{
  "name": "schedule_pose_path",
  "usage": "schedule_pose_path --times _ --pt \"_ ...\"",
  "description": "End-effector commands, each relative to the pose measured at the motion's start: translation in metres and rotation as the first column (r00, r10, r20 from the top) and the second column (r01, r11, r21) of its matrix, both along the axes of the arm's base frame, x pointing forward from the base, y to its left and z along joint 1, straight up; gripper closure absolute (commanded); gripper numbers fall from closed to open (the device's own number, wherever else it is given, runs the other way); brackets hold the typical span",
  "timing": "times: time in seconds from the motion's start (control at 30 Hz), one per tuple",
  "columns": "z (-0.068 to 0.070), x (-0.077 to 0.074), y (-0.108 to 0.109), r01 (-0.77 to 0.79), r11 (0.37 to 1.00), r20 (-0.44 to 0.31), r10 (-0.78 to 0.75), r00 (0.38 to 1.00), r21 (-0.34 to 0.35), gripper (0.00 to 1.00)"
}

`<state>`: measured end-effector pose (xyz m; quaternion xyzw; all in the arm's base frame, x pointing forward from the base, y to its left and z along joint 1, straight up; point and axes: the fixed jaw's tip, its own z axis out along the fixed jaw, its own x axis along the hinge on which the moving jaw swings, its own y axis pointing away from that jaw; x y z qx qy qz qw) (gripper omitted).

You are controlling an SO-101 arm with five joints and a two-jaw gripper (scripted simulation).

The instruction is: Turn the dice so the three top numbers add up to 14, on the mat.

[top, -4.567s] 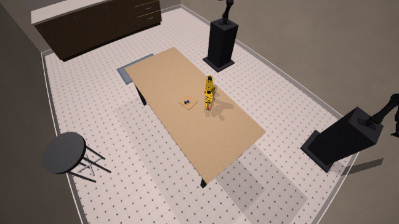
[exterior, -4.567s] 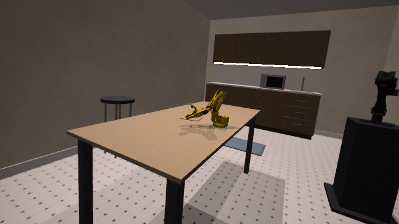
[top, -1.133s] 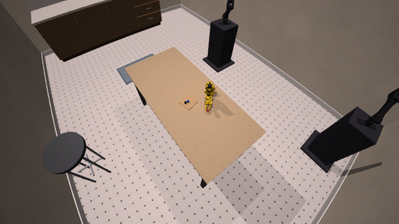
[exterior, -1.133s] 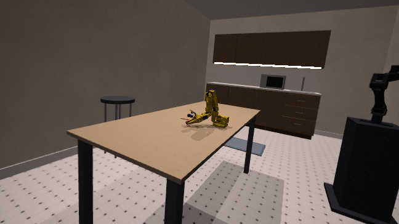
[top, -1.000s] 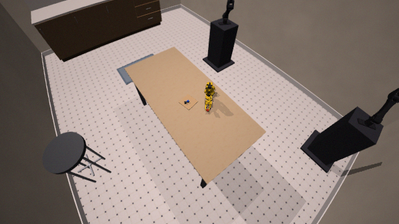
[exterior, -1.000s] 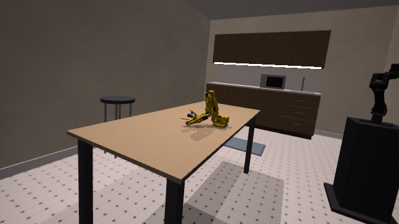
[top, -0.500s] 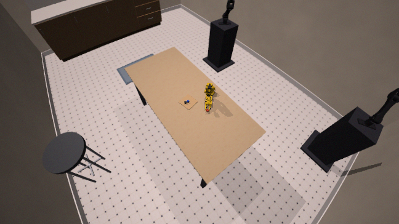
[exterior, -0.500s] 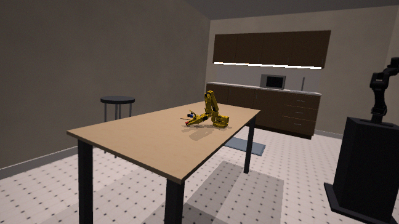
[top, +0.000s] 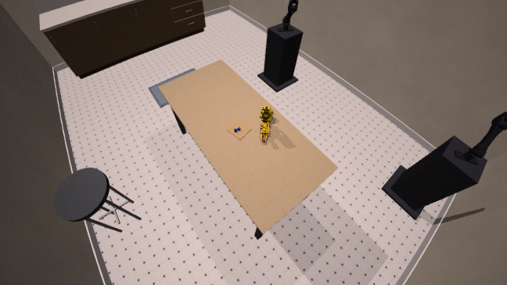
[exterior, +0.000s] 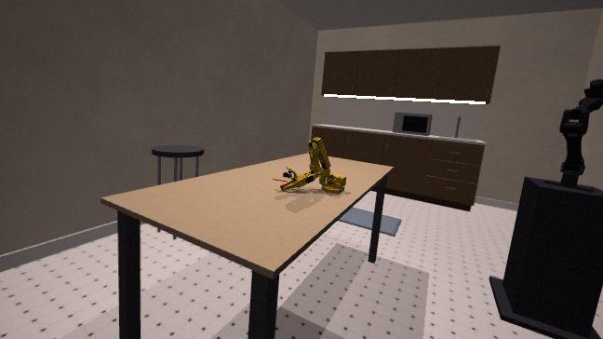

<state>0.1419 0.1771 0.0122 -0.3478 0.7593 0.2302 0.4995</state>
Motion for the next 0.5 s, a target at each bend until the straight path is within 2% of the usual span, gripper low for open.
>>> schedule_pose_path --times 0.0,0.17,0.47 --pt "0.0052 0.0010 0.0051 -0.014 1.000 0.028 0.013 1.000 0.024 0.94" --pt "0.0052 0.0010 0.0051 -0.014 1.000 0.028 0.013 1.000 0.024 0.90" --pt "0.0052 0.0010 0.0051 -0.014 1.000 0.028 0.013 1.000 0.024 0.89"
